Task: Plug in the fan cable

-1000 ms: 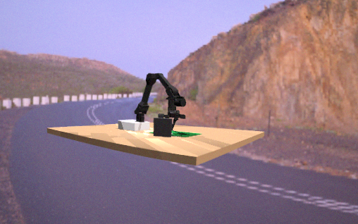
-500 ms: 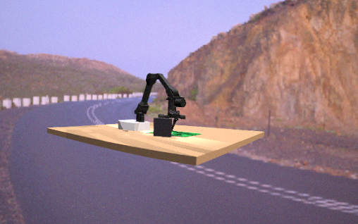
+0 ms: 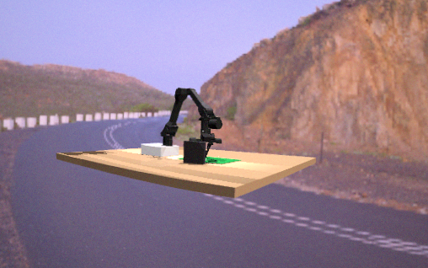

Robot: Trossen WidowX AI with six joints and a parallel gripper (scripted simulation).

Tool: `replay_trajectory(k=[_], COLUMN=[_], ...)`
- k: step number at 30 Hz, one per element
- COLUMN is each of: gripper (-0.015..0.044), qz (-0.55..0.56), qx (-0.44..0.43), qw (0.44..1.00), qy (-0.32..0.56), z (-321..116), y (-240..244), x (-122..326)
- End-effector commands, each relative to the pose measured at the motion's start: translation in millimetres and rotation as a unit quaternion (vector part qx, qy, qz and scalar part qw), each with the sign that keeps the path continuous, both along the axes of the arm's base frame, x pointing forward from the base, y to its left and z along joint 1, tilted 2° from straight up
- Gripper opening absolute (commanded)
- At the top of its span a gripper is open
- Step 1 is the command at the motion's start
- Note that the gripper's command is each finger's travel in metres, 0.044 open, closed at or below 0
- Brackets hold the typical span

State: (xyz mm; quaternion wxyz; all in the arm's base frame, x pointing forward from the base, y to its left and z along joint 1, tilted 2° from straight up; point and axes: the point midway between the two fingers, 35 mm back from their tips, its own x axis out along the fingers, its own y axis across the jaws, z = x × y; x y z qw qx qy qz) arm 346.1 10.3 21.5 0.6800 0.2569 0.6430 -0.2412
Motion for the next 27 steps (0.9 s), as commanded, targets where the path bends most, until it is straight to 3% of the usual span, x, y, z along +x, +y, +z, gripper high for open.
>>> replay_trajectory(k=[1,20,27], gripper=[0.0000,0.0000,0.0184], qz=[-0.002,-0.002,0.000], qx=[0.001,0.001,0.000], qw=[1.000,1.000,1.000], qy=[0.001,0.001,0.000], z=[-3.5,-14.3,-10.6], y=[0.3,0.3,0.0], x=[-0.5,0.1,0.2])
